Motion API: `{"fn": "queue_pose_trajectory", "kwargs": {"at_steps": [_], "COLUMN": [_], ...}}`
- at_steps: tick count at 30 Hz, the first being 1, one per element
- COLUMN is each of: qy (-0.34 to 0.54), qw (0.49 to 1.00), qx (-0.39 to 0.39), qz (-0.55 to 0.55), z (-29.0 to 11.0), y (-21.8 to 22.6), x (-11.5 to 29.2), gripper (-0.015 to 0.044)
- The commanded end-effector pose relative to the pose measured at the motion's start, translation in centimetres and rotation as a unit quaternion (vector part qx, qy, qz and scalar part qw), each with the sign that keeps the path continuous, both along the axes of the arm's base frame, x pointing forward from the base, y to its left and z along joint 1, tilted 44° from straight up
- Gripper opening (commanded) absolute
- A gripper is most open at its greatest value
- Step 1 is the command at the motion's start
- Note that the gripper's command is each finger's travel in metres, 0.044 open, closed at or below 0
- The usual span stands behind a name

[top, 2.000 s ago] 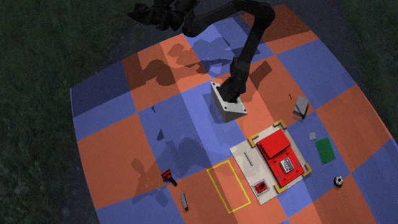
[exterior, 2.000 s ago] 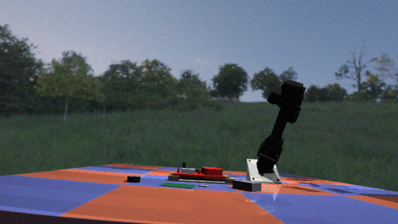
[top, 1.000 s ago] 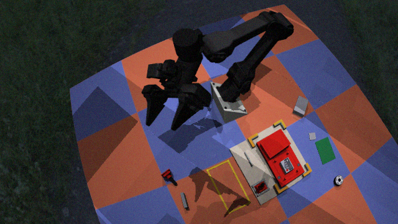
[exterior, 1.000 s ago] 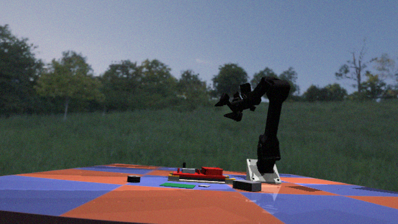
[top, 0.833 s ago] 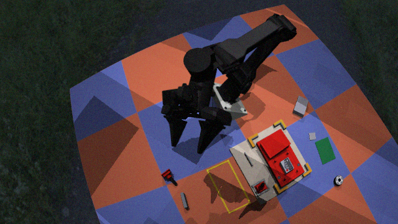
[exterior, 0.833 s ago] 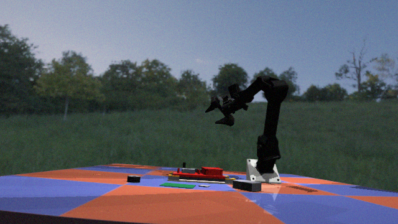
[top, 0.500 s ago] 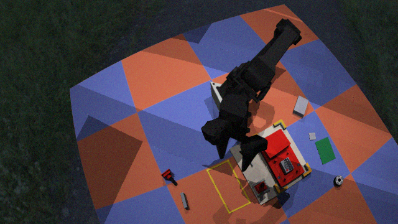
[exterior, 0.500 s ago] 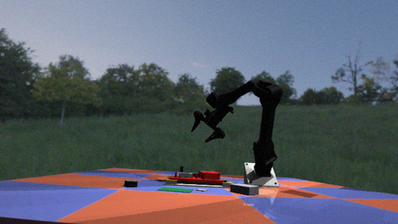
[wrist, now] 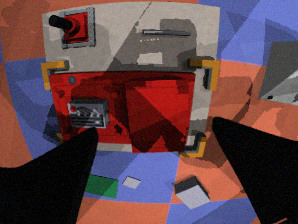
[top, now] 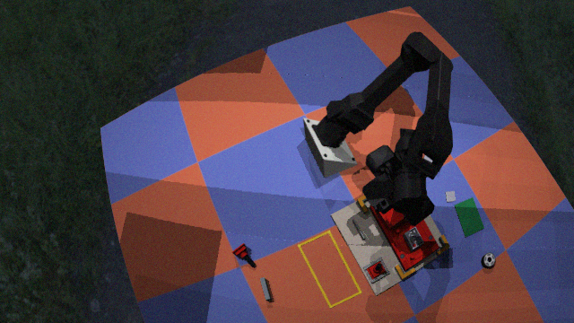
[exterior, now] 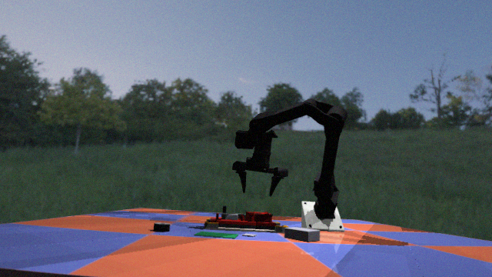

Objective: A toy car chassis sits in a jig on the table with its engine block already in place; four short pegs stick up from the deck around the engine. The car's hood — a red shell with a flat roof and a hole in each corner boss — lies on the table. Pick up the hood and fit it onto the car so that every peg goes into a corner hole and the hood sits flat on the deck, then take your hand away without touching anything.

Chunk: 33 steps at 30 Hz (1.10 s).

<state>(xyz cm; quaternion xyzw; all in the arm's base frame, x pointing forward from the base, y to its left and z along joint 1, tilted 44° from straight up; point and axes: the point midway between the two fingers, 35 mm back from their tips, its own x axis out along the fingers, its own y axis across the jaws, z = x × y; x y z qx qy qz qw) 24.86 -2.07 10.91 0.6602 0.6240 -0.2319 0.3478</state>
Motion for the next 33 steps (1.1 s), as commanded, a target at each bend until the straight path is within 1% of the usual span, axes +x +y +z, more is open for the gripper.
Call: {"fn": "queue_pose_trajectory", "kwargs": {"at_steps": [1,33], "qy": [0.031,0.031], "qw": [0.999,0.999], "qx": [0.013,0.013], "qz": [0.015,0.015], "z": [1.1,-0.6], "y": [1.7,3.4], "x": [-0.6,-0.2], "gripper": [0.044,0.044]}}
